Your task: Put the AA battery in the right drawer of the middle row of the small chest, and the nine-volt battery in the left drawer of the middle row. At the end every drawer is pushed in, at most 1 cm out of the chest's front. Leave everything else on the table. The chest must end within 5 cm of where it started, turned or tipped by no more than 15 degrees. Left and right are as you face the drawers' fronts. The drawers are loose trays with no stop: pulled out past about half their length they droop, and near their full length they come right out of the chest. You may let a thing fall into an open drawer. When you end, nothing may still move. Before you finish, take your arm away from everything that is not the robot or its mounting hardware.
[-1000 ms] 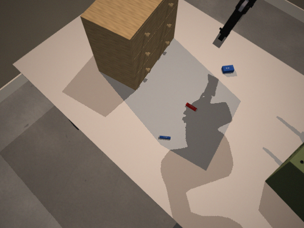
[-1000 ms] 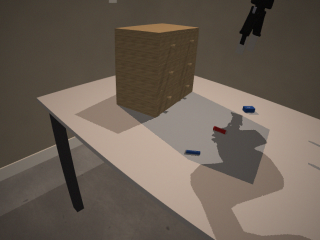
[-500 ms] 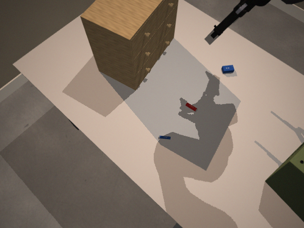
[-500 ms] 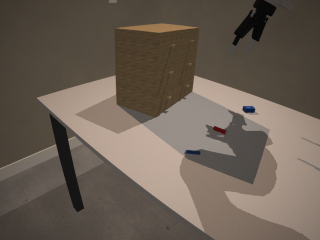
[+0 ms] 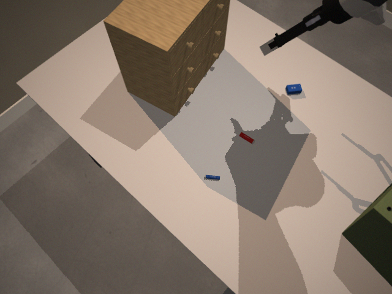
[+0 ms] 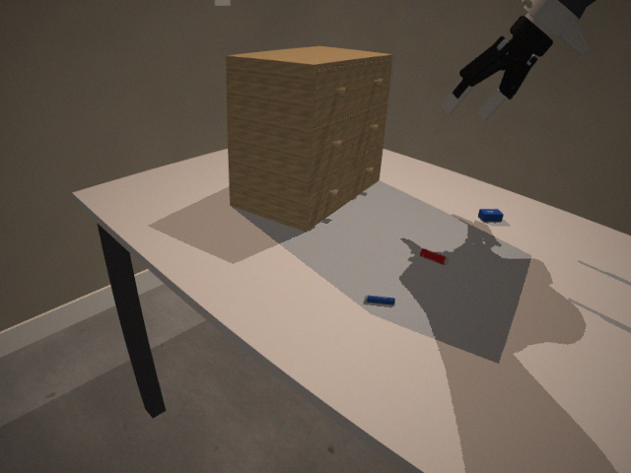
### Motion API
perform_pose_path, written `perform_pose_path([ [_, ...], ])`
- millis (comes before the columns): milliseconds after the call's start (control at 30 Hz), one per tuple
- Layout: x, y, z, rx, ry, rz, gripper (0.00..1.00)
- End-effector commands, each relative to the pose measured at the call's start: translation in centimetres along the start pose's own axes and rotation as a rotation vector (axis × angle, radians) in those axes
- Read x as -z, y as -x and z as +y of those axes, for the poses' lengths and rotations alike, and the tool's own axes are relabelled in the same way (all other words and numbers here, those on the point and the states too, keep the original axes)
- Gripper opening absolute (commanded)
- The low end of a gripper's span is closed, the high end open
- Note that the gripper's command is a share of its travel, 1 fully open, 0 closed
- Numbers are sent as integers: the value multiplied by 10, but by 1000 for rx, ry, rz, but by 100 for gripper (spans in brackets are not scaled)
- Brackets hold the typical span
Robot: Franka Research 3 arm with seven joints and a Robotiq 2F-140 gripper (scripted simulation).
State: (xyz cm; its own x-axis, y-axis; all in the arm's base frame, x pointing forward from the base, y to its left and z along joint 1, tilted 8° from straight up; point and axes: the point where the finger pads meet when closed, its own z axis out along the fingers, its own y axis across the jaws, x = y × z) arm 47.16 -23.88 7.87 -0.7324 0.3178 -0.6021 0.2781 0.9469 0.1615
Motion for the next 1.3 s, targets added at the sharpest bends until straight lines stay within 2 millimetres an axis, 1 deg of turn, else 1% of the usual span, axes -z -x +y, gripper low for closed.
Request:
perform_pose_path([
  [0,-11,9,9,263,22,-92,100],
  [33,-11,9,9,263,22,-92,100],
  [333,-40,16,12,237,55,-324,100],
  [533,-54,20,13,281,84,-461,100],
  [600,-54,20,13,281,84,-461,100],
  [667,-58,20,13,337,101,-536,100],
  [900,-68,23,14,334,116,-624,100],
  [1267,-73,24,15,332,124,-669,100],
])
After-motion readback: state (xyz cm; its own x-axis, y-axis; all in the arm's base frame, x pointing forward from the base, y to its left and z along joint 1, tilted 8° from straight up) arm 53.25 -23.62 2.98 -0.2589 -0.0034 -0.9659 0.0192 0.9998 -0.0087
